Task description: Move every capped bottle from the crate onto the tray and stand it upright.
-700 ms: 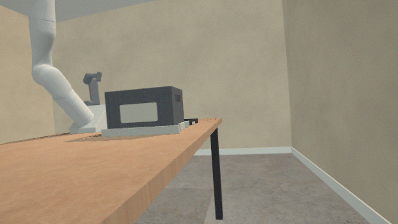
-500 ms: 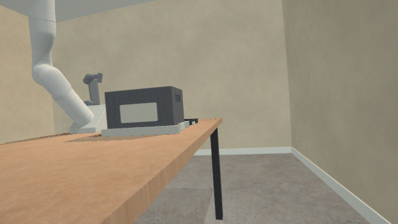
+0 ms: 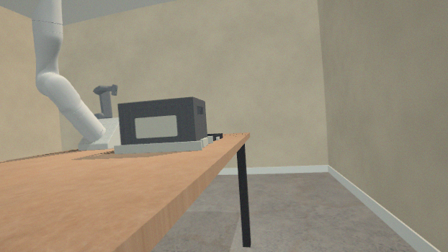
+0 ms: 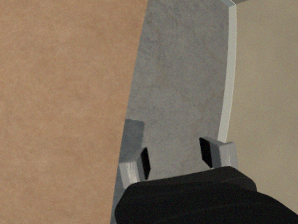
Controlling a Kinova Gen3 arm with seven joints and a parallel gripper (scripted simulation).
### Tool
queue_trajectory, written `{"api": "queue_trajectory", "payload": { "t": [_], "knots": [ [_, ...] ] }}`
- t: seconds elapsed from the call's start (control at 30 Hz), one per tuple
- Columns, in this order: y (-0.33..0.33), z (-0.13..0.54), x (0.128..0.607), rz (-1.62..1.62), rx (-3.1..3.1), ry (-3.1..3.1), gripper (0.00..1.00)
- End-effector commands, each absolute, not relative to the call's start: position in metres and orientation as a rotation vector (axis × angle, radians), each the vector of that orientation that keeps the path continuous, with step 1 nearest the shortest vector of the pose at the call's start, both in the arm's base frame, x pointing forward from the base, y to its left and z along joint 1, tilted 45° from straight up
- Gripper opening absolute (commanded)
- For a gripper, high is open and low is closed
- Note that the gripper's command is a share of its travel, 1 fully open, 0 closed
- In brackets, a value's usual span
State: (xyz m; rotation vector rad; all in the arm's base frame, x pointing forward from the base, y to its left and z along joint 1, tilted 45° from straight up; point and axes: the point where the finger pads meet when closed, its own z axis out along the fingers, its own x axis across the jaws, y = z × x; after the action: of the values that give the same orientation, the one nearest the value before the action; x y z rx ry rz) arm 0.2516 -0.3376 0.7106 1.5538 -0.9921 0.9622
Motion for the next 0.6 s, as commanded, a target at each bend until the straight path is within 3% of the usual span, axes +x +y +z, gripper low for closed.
{"api": "queue_trajectory", "payload": {
  "t": [0.0, 0.57],
  "knots": [
    [-0.337, 0.700, 0.257, 0.933, 1.590, -0.960, 1.00],
    [-0.332, 0.667, 0.288, 0.849, 1.717, -0.825, 1.00]
  ]
}}
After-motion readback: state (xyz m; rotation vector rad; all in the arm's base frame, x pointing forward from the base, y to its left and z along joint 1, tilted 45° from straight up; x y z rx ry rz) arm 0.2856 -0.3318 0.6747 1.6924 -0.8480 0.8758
